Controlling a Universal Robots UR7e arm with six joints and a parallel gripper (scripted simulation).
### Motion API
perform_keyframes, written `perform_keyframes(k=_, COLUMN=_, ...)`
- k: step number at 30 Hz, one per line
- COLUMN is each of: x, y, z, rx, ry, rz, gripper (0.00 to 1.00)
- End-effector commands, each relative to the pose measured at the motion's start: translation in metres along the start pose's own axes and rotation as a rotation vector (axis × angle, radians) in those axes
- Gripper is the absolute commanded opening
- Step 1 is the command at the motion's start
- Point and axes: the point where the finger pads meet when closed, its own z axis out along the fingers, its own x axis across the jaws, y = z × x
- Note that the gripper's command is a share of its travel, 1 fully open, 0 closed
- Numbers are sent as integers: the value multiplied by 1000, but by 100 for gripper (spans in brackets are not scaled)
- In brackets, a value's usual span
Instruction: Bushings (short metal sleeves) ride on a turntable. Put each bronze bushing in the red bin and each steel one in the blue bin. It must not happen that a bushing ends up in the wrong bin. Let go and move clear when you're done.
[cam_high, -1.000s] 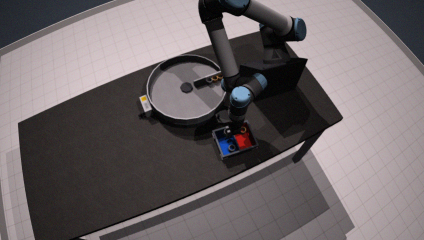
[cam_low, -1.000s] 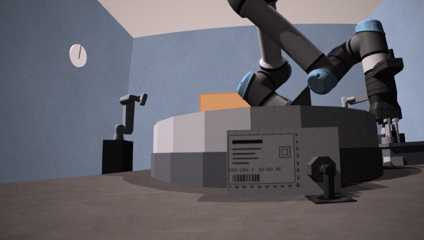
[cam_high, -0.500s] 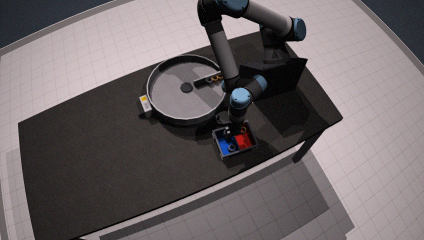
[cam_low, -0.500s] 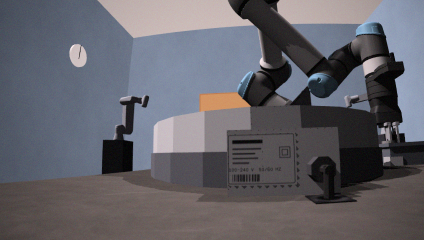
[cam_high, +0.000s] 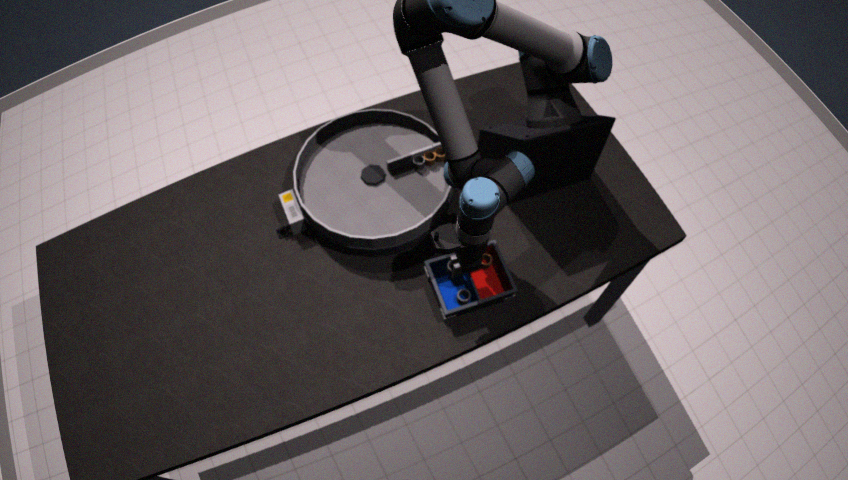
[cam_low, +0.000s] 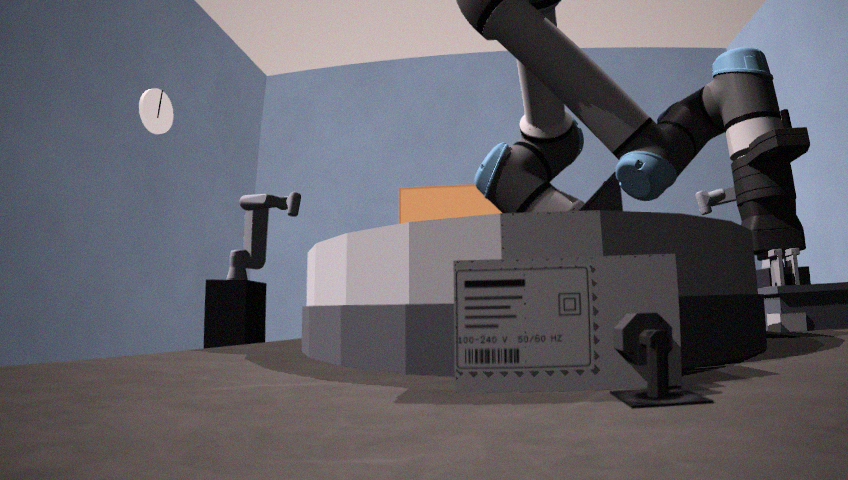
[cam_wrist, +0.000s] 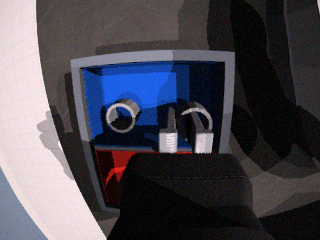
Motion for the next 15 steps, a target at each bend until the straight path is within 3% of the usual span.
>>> perform_keyframes(k=1, x=0, y=0, z=3, rx=1, ry=-1, rz=0, gripper=0)
perform_keyframes(k=15, x=0, y=0, z=8, rx=1, ry=-1, rz=0, gripper=0)
